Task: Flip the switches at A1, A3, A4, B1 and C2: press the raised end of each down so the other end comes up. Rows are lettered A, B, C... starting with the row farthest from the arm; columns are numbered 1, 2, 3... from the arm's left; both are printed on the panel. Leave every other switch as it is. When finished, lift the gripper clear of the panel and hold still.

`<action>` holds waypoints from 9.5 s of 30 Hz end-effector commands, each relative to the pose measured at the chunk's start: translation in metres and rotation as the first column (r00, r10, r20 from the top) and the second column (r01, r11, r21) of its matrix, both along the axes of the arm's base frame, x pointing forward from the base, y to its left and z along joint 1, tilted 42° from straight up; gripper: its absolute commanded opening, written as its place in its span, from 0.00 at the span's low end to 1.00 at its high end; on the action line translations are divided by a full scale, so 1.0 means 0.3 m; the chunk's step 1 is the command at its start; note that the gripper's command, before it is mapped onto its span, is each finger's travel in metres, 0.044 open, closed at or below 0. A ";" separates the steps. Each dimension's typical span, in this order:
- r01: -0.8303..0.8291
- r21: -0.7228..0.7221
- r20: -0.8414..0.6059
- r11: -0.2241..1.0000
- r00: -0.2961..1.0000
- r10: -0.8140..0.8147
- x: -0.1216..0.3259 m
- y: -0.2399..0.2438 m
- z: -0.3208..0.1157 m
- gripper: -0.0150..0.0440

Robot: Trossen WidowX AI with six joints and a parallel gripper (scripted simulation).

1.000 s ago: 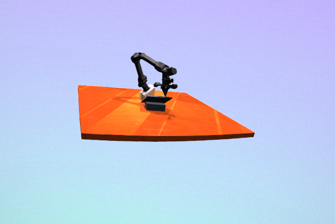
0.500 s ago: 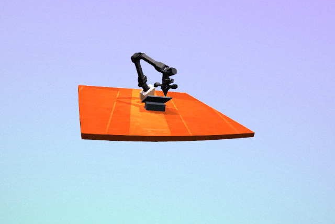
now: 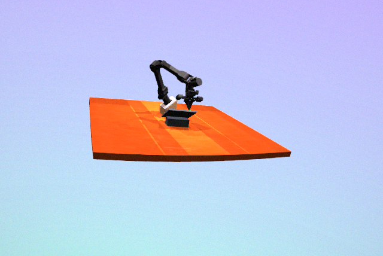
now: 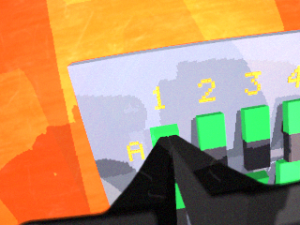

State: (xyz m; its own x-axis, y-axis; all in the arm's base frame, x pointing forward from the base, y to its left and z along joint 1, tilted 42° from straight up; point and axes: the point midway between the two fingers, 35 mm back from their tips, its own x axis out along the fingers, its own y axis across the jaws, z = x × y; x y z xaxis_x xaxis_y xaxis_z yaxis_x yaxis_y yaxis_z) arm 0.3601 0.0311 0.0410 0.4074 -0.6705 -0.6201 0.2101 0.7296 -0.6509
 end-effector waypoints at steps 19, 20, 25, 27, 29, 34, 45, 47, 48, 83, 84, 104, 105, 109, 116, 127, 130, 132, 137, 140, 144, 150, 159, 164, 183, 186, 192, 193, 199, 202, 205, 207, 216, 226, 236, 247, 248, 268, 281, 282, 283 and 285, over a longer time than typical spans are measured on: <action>-0.004 0.003 -0.003 1.000 1.000 0.004 0.005 -0.004 -0.009 0.25; -0.004 0.003 -0.003 1.000 1.000 0.004 0.005 -0.005 -0.009 0.25; -0.004 0.003 -0.003 1.000 1.000 0.004 0.006 -0.006 -0.011 0.25; -0.004 0.003 -0.003 1.000 1.000 0.004 0.006 -0.007 -0.011 0.25; -0.004 0.003 -0.003 1.000 1.000 0.004 0.007 -0.007 -0.012 0.25; -0.003 0.001 0.001 1.000 1.000 0.003 -0.007 0.017 0.010 0.25; -0.021 0.000 0.012 1.000 1.000 0.021 -0.099 0.119 0.128 0.25; -0.021 -0.001 0.012 1.000 1.000 0.021 -0.130 0.071 0.160 0.25; -0.021 -0.002 0.011 1.000 1.000 0.021 -0.149 0.043 0.175 0.25; -0.037 -0.011 0.032 0.999 0.999 0.038 -0.094 -0.126 0.074 0.25; -0.037 -0.011 0.032 0.999 0.999 0.038 -0.094 -0.126 0.074 0.25; -0.037 -0.011 0.032 0.999 0.999 0.038 -0.093 -0.128 0.073 0.25; -0.037 -0.011 0.032 0.999 0.999 0.038 -0.093 -0.128 0.072 0.25; -0.037 -0.011 0.032 0.999 0.999 0.038 -0.092 -0.129 0.071 0.25; -0.037 -0.011 0.032 0.999 0.999 0.038 -0.091 -0.131 0.069 0.25; -0.037 -0.011 0.032 0.999 0.999 0.038 -0.089 -0.135 0.066 0.25; -0.037 -0.011 0.032 0.999 0.999 0.038 -0.088 -0.135 0.066 0.25; -0.037 -0.011 0.032 0.999 0.999 0.038 -0.088 -0.136 0.065 0.25; -0.037 -0.011 0.032 0.999 0.999 0.038 -0.087 -0.138 0.064 0.25; -0.037 -0.011 0.032 0.999 0.999 0.038 -0.086 -0.138 0.063 0.25; -0.031 -0.004 0.025 1.000 0.999 0.031 -0.109 -0.091 0.098 0.25; -0.021 -0.003 0.011 1.000 1.000 0.021 -0.176 0.007 0.194 0.25; -0.021 -0.004 0.010 1.000 1.000 0.021 -0.193 -0.053 0.247 0.25; -0.029 -0.005 0.020 1.000 0.999 0.029 -0.167 -0.091 0.209 0.25; -0.037 -0.012 0.031 0.999 0.999 0.038 -0.119 -0.173 0.139 0.25; -0.037 -0.012 0.032 0.999 0.999 0.038 -0.113 -0.183 0.130 0.25; -0.037 -0.012 0.032 0.999 0.999 0.038 -0.111 -0.186 0.128 0.25; -0.037 -0.012 0.032 0.999 0.999 0.038 -0.111 -0.186 0.128 0.25; -0.037 -0.012 0.032 0.999 0.999 0.038 -0.111 -0.186 0.128 0.25; -0.037 -0.012 0.032 0.999 0.999 0.038 -0.111 -0.186 0.128 0.25; -0.037 -0.012 0.032 0.999 0.999 0.038 -0.111 -0.186 0.128 0.25; -0.037 -0.012 0.032 0.999 0.999 0.038 -0.111 -0.186 0.128 0.25; -0.037 -0.012 0.032 0.999 0.999 0.038 -0.109 -0.189 0.125 0.25; -0.037 -0.012 0.032 0.999 0.999 0.038 -0.107 -0.192 0.123 0.25; -0.037 -0.012 0.032 0.999 0.999 0.038 -0.105 -0.195 0.120 0.25; -0.037 -0.012 0.032 0.999 0.999 0.038 -0.103 -0.198 0.117 0.25; -0.037 -0.012 0.032 0.999 0.999 0.038 -0.103 -0.198 0.117 0.25; -0.020 0.003 0.008 1.000 1.000 0.020 -0.234 0.066 0.089 0.25; -0.037 -0.007 0.031 0.999 0.999 0.038 -0.214 0.028 -0.045 0.25; -0.037 -0.007 0.031 0.999 0.999 0.038 -0.214 0.028 -0.045 0.25; -0.037 -0.007 0.031 0.999 0.999 0.038 -0.214 0.028 -0.045 0.25; -0.037 -0.007 0.031 0.999 0.999 0.038 -0.213 0.027 -0.046 0.25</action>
State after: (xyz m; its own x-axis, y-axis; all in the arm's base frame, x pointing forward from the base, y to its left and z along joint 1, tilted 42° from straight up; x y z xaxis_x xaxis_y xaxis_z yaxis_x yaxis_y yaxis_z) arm 0.2940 0.0399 0.0285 0.4432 -0.6583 -0.6085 0.2045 0.7351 -0.6464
